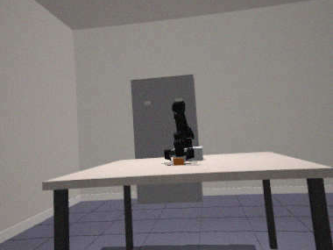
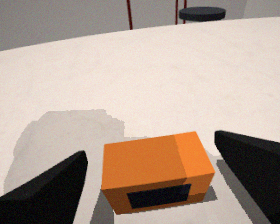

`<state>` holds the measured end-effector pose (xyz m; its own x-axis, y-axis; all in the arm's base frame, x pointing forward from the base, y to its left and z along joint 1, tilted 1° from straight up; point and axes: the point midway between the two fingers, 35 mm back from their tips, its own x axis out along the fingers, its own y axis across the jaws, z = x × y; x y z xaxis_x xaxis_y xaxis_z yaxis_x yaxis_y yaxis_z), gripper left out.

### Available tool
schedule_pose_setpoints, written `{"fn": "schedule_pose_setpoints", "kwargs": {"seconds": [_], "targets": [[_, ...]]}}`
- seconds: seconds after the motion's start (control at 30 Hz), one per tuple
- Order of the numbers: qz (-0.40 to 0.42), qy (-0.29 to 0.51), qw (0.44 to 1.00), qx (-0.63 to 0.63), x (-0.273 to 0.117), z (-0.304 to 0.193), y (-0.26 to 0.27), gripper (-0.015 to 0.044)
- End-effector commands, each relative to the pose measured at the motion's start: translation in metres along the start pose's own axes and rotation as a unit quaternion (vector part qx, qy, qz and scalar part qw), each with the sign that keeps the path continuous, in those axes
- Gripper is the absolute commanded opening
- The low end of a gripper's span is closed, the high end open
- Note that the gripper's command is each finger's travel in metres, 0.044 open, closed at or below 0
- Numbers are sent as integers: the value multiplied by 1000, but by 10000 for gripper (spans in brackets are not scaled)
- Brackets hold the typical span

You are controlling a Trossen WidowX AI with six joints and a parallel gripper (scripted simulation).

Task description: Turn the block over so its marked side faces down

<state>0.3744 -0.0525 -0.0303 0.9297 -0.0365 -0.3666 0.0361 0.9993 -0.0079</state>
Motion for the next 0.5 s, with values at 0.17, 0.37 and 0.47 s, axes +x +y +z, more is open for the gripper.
{"fn": "schedule_pose_setpoints", "kwargs": {"seconds": [0.17,0.37,0.47], "targets": [[2,-1,1000,2,0,0,1,440],[1,80,997,4,12,9,-2,440],[0,134,991,5,10,19,-3,440]]}}
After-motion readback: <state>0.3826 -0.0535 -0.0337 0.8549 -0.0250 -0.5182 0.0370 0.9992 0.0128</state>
